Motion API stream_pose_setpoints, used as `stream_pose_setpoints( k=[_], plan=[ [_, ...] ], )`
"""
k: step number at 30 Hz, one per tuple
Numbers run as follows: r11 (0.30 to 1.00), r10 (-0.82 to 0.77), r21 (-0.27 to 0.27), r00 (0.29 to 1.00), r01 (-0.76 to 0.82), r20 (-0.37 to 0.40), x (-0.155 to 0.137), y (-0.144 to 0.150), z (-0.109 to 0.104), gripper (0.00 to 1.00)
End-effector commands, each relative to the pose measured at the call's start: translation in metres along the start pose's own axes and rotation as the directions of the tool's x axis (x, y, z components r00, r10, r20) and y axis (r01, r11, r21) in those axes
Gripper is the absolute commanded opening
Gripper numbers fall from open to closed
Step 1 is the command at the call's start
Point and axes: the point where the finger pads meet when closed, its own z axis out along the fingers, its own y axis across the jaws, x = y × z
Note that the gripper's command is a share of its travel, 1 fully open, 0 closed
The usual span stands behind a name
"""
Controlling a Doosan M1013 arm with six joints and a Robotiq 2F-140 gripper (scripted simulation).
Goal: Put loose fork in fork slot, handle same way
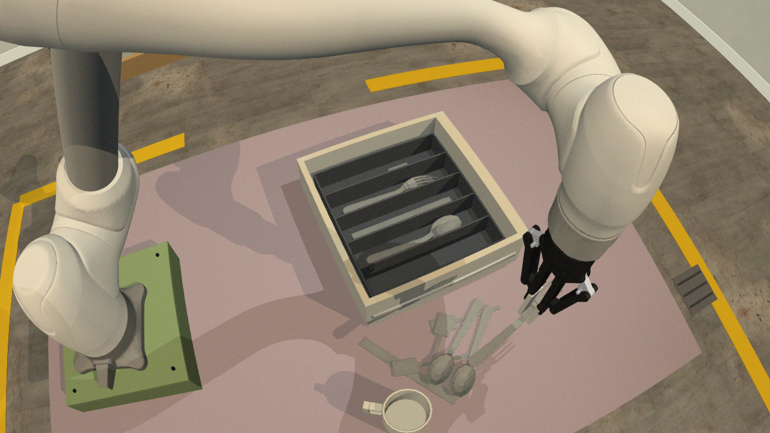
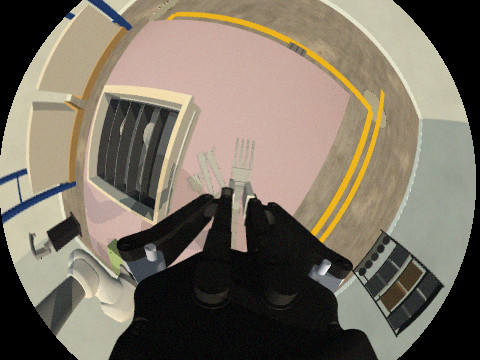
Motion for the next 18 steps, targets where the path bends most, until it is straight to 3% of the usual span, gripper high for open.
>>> stream_pose_setpoints(
  k=[1, 4, 8, 10, 11, 18],
  plan=[
    [1.0, -0.001, 0.005, 1.0, 0.001, -0.006, 0.003, -0.002, -0.004, 0.02],
    [1.0, -0.001, 0.005, 1.0, 0.001, -0.006, 0.005, -0.007, -0.004, 0.02],
    [1.0, -0.002, 0.005, 1.0, 0.002, -0.007, 0.035, -0.081, -0.005, 0.02],
    [1.0, -0.002, 0.005, 1.0, 0.002, -0.007, 0.035, -0.081, -0.005, 0.02],
    [1.0, -0.002, 0.005, 1.0, 0.002, -0.007, 0.047, -0.118, -0.006, 0.02],
    [1.0, -0.001, 0.005, 1.0, 0.001, -0.006, 0.056, -0.223, -0.005, 0.02]
  ],
)
